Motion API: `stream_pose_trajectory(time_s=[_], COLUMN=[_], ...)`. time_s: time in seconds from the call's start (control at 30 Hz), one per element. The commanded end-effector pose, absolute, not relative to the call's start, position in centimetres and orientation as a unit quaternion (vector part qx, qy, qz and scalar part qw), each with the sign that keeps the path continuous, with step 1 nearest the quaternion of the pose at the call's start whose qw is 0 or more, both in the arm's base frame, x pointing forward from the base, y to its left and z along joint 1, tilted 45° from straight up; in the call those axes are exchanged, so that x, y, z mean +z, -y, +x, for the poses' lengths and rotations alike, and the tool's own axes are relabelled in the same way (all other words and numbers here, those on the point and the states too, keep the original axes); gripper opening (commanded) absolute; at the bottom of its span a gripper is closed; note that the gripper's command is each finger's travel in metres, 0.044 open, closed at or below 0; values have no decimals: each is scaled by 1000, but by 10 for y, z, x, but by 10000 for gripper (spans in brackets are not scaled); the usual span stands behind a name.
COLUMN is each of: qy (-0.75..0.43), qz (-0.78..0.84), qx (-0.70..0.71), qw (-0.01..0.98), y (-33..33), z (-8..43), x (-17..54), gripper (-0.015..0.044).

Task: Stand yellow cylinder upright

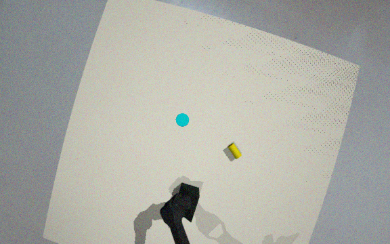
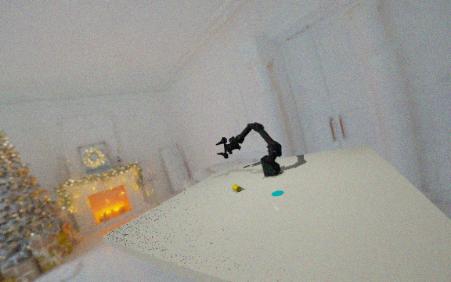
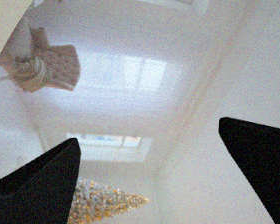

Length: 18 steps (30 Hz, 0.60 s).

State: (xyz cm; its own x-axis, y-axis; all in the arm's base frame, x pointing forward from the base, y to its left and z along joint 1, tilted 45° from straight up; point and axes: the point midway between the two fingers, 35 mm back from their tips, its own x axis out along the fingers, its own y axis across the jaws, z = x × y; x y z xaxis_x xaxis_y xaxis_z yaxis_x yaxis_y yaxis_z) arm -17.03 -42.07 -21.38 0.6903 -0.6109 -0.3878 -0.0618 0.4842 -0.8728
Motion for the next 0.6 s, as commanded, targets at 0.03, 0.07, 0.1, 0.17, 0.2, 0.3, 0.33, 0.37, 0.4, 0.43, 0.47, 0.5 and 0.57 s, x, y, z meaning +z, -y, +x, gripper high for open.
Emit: stream_pose_trajectory(time_s=[0.03,0.07,0.1,0.17,0.2,0.3,0.33,0.37,0.4,0.43,0.47,0.5,0.57], qy=[-349,-345,-339,-330,-325,-314,-311,-308,-305,-303,-300,-299,-296], qz=[-472,-465,-456,-439,-430,-403,-393,-384,-375,-365,-355,-346,-326], qx=[-168,-160,-149,-128,-117,-82,-70,-58,-46,-34,-21,-9,17], qw=[792,800,809,826,834,856,862,869,874,880,885,890,898], y=[423,426,429,434,436,441,441,441,441,441,440,439,435], z=[-163,-154,-144,-122,-111,-77,-66,-55,-44,-33,-21,-10,12], x=[-212,-210,-207,-202,-199,-191,-189,-186,-183,-180,-177,-174,-169], gripper=[348,321,309,309,309,309,309,309,309,309,309,309,309])
